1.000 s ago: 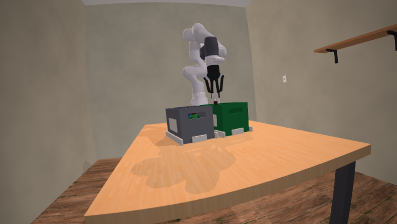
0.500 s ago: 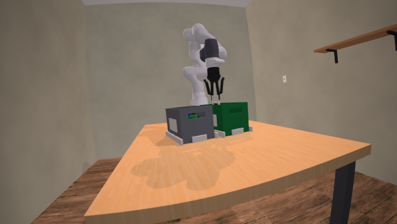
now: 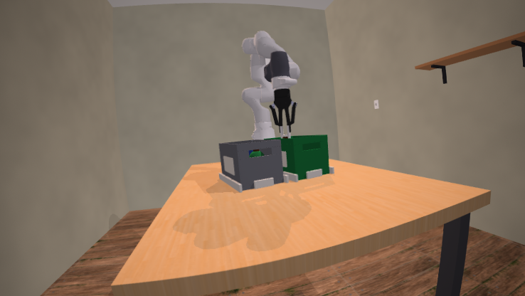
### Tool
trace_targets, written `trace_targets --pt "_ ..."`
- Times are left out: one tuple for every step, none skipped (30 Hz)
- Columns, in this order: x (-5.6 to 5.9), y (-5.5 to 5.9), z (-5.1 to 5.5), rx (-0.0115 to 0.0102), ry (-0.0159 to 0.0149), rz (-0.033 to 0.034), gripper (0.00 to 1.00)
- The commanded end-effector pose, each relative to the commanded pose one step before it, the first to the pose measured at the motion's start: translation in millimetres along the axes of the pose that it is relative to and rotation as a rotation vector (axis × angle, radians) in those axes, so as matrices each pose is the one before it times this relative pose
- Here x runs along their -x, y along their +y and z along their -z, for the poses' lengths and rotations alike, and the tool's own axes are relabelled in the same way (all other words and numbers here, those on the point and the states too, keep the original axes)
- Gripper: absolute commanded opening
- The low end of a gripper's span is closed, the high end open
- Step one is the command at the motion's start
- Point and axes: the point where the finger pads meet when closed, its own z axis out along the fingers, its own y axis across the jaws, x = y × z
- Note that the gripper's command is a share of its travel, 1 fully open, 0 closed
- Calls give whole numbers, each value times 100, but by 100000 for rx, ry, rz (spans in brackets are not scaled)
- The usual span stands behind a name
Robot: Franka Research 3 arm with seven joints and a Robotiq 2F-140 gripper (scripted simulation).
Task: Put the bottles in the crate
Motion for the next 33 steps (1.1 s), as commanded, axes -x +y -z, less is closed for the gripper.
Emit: trace_targets --pt "-471 -105 404 -562 1335 -769 0" --pt "6 2 0 0 0 0 0" --pt "6 1 0 0 0 0 0" --pt "5 1 0 0 0 0 0" --pt "5 1 0 0 0 0 0" --pt "4 0 0 0 0 0 0" --pt "4 0 0 0 0 0 0" --pt "4 0 0 0 0 0 0" --pt "3 0 0 0 0 0 0" --pt "3 -1 0 0 0 0 0" --pt "3 -1 0 0 0 0 0" --pt "0 0 0 0 0 0 0" --pt "0 0 0 0 0 0 0" --pt "2 -1 0 0 0 0 0" --pt "2 -1 0 0 0 0 0" --pt "2 -1 0 0 0 0 0" --pt "2 -1 0 0 0 0 0" --pt "0 0 -50 0 0 0 0" --pt "0 0 -50 0 0 0 0" --pt "0 0 -50 0 0 0 0" --pt "0 0 -50 0 0 0 0" --pt "0 0 -50 0 0 0 0" --pt "0 0 -50 0 0 0 0" --pt "0 0 -50 0 0 0 0" --pt "0 0 -50 0 0 0 0" --pt "0 0 -50 0 0 0 0" --pt "0 0 -50 0 0 0 0" --pt "0 0 -50 0 0 0 0" --pt "0 0 0 0 0 0 0" --pt "0 0 0 0 0 0 0" --pt "0 0 -50 0 0 0 0" --pt "0 0 -50 0 0 0 0" --pt "0 0 -50 0 0 0 0"
